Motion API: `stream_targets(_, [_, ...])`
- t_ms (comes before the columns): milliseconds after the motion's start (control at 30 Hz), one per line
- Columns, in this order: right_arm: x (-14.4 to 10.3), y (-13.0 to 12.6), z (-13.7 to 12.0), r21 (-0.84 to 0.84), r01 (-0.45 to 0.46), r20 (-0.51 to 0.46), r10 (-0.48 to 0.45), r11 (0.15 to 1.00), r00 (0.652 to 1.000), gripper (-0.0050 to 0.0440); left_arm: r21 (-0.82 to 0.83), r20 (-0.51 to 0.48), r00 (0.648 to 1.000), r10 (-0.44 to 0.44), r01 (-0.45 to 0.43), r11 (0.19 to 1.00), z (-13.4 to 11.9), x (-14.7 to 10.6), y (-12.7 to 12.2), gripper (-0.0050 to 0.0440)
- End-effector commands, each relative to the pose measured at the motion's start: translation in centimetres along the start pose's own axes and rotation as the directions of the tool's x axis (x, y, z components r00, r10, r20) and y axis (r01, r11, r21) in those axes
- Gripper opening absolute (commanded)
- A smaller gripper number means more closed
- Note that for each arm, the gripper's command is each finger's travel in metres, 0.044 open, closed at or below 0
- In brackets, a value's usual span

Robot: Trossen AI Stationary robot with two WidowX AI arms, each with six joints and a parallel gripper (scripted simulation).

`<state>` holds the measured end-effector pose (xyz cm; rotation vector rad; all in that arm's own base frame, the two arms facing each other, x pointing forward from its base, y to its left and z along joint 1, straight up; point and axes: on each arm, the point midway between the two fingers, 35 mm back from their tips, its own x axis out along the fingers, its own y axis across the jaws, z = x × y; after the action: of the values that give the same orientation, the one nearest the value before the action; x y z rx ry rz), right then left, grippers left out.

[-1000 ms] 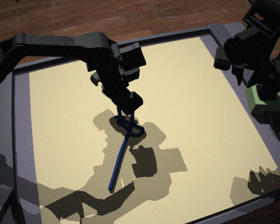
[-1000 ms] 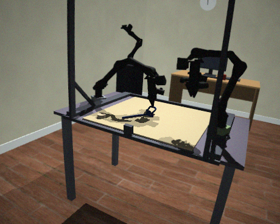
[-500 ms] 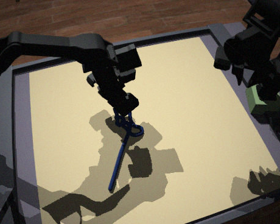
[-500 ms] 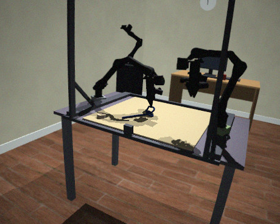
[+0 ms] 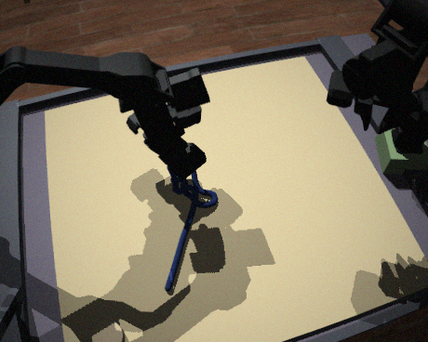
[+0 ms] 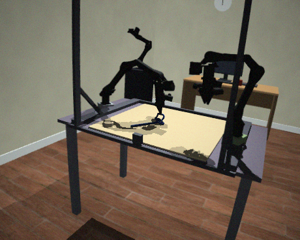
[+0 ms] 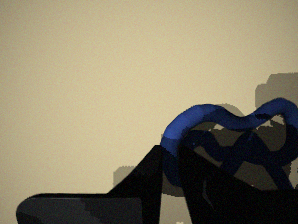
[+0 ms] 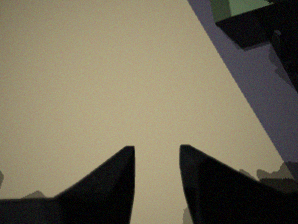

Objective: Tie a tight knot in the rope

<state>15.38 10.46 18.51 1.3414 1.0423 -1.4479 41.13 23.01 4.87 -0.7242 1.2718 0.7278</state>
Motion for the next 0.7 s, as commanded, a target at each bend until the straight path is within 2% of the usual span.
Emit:
stream_targets(0, [-0.3, 0.0, 0.1, 0.002, -0.012, -0.007, 0.012, 1.0, 1.0, 0.01, 0.003, 0.04, 0.999, -0.015, 0.015, 1.0, 0.2, -1.8, 0.0, 0.0045])
stream_targets(667, [-0.3, 0.0, 0.1, 0.002, -0.012, -0.007, 0.012, 1.0, 1.0, 0.01, 0.003, 0.039, 0.999, -0.015, 0.015, 1.0, -0.9, -1.9, 0.6, 0.0045])
